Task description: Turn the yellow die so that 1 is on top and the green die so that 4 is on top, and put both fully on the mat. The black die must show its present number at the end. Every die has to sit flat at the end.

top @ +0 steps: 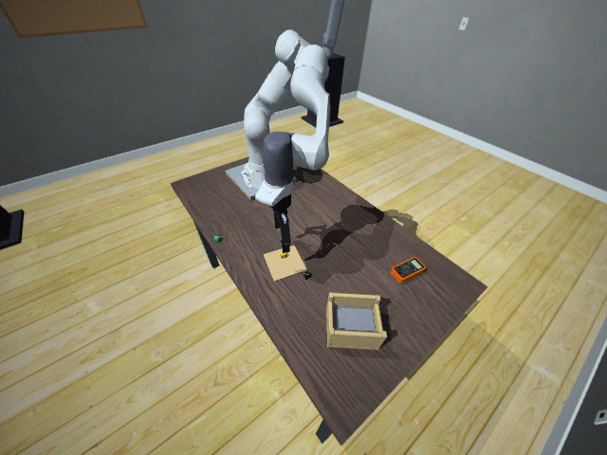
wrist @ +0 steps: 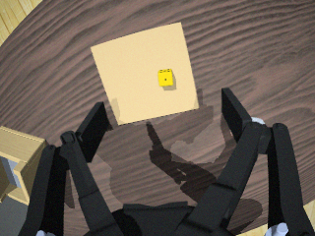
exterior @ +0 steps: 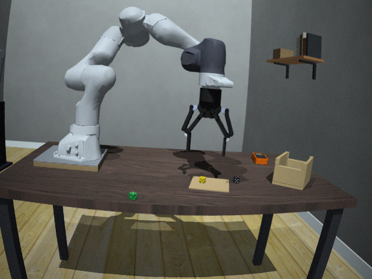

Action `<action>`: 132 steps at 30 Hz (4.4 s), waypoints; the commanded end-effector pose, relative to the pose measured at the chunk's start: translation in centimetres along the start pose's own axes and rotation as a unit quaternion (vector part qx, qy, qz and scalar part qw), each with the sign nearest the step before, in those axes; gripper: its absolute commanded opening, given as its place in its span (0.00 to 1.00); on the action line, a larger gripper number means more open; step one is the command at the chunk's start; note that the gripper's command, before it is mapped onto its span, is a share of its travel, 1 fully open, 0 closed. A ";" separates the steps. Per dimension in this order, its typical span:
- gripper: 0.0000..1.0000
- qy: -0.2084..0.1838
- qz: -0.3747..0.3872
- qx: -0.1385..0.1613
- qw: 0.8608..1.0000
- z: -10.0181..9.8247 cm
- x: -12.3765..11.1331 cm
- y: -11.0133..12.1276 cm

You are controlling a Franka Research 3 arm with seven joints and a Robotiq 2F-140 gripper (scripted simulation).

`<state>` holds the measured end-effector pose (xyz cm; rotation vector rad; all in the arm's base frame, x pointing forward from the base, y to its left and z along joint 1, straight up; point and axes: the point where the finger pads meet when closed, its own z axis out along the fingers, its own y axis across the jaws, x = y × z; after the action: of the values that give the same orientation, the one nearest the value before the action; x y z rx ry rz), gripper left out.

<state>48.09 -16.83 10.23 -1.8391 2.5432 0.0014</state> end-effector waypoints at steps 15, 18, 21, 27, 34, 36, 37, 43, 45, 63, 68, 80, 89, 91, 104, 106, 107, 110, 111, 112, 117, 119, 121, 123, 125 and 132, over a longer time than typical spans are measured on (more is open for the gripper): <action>1.00 0.003 -0.028 0.003 1.000 -0.5 1.7 0.4; 1.00 0.009 -0.097 0.008 0.995 -1.3 5.7 1.4; 1.00 0.010 -0.109 0.009 0.994 -1.4 6.4 1.6; 1.00 0.013 -0.144 0.010 0.990 -1.7 8.3 2.3; 1.00 0.016 -0.194 0.011 0.981 -1.9 11.0 3.4; 1.00 0.017 -0.208 0.011 0.978 -2.0 11.7 3.8; 1.00 0.017 -0.213 0.011 0.977 -2.0 11.9 3.9; 1.00 0.018 -0.244 0.011 0.970 -2.0 13.5 4.8; 1.00 0.019 -0.264 0.010 0.964 -2.0 14.4 5.3; 1.00 0.018 -0.387 0.005 0.922 -1.2 19.8 9.5; 1.00 0.017 -0.412 0.003 0.911 -0.9 20.8 10.4; 1.00 0.011 -0.485 0.000 0.874 0.2 23.2 13.4; 1.00 0.005 -0.533 -0.001 0.846 1.0 24.6 15.4; 1.00 0.004 -0.541 -0.001 0.841 1.2 24.8 15.8; 0.29 0.000 -0.568 -0.002 0.823 1.8 25.5 17.0; 0.29 0.000 -0.568 -0.002 0.823 1.8 25.5 17.0; 0.29 0.000 -0.568 -0.002 0.823 1.8 25.5 17.0; 0.29 0.000 -0.568 -0.002 0.823 1.8 25.5 17.0; 0.29 0.000 -0.568 -0.002 0.823 1.8 25.5 17.0; 0.29 0.000 -0.568 -0.002 0.823 1.8 25.5 17.0; 0.29 0.000 -0.568 -0.002 0.823 1.8 25.5 17.0; 0.29 0.000 -0.568 -0.002 0.823 1.8 25.5 17.0; 0.29 0.000 -0.568 -0.002 0.823 1.8 25.5 17.0; 0.29 0.000 -0.568 -0.002 0.823 1.8 25.5 17.0; 0.29 0.000 -0.568 -0.002 0.823 1.8 25.5 17.0; 0.29 0.000 -0.568 -0.002 0.823 1.8 25.5 17.0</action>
<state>23.99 -35.78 8.49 -2.9578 1.0634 0.0043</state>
